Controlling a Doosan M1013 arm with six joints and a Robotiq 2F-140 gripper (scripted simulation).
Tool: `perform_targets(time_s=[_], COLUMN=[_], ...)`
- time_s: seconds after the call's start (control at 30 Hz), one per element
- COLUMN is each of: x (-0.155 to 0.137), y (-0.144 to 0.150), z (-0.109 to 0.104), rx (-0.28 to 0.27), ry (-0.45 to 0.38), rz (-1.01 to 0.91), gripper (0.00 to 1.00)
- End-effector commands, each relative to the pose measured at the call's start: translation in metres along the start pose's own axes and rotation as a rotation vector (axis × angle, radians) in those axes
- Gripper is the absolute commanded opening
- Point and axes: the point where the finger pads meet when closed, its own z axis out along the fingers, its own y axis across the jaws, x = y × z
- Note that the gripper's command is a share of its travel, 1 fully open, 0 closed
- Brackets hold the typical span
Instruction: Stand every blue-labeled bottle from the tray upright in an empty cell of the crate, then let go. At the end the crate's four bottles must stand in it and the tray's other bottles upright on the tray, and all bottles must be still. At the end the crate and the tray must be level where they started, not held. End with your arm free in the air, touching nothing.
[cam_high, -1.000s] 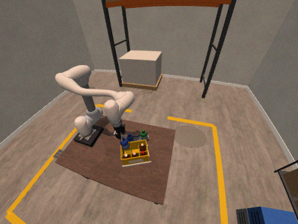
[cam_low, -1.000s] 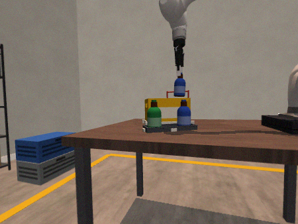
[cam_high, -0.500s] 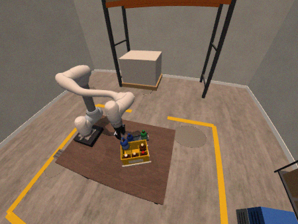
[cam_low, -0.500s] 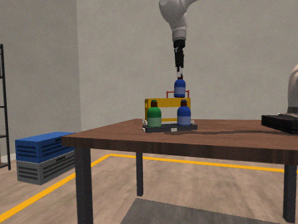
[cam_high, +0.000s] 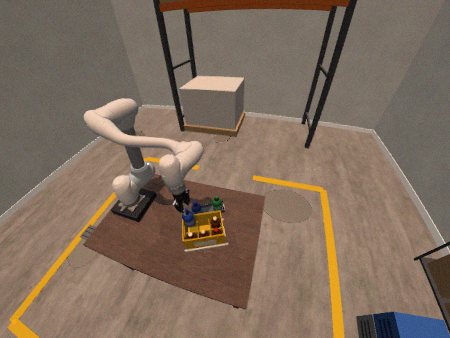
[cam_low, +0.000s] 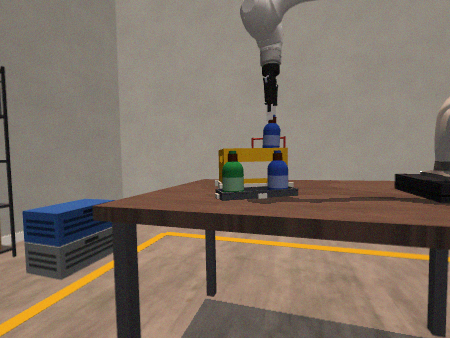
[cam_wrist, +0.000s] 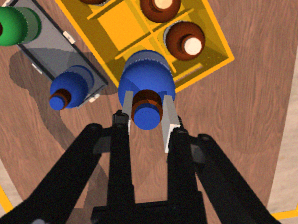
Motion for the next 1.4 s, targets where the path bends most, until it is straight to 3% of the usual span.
perform_targets(time_s=[0.0, 0.57, 1.37], x=[0.000, 0.000, 0.000], y=[0.000, 0.000, 0.000], z=[0.004, 0.015, 0.016], rx=[0.000, 0.000, 0.000], ry=[0.000, 0.000, 0.000], rz=[0.000, 0.000, 0.000], gripper=[0.00, 0.00, 0.00])
